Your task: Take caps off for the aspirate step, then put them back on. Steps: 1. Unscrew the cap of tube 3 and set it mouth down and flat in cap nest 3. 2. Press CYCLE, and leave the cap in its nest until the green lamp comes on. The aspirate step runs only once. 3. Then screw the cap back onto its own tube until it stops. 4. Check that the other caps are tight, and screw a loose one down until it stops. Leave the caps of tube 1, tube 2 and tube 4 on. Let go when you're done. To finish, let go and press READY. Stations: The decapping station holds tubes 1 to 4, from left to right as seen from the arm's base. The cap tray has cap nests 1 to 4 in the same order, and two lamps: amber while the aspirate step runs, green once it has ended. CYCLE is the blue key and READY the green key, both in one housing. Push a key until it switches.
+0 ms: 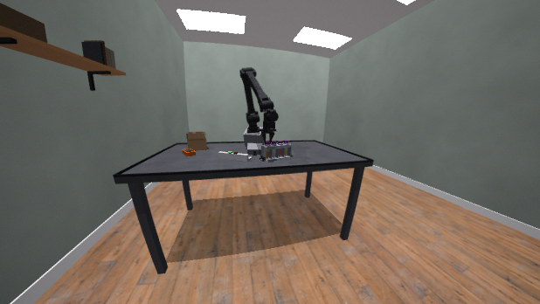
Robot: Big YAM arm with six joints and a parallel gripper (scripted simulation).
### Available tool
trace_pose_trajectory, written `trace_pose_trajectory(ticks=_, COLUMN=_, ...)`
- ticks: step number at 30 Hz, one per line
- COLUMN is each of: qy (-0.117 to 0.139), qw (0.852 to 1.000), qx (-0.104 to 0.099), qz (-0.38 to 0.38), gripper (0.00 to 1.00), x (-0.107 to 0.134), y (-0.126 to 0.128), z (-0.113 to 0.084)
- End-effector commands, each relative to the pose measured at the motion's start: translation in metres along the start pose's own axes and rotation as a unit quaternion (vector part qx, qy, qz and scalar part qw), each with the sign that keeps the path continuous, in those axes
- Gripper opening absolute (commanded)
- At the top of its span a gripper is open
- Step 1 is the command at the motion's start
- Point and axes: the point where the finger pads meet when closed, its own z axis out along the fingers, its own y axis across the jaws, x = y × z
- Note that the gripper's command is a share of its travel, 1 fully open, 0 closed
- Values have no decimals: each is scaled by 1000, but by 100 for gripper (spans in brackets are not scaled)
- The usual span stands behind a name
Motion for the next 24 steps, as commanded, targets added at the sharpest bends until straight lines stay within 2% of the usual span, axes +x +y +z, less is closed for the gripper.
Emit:
trace_pose_trajectory(ticks=1, qy=-6, qw=998, qx=1, qz=55, gripper=0, x=-2, y=-7, z=1)
trace_pose_trajectory(ticks=15, qy=-6, qw=998, qx=1, qz=55, gripper=0, x=-2, y=-7, z=1)
trace_pose_trajectory(ticks=16, qy=-6, qw=998, qx=1, qz=55, gripper=49, x=-2, y=-7, z=1)
trace_pose_trajectory(ticks=18, qy=-12, qw=999, qx=-2, qz=45, gripper=49, x=-11, y=-2, z=-6)
trace_pose_trajectory(ticks=24, qy=-12, qw=999, qx=-2, qz=45, gripper=49, x=-11, y=-2, z=-6)
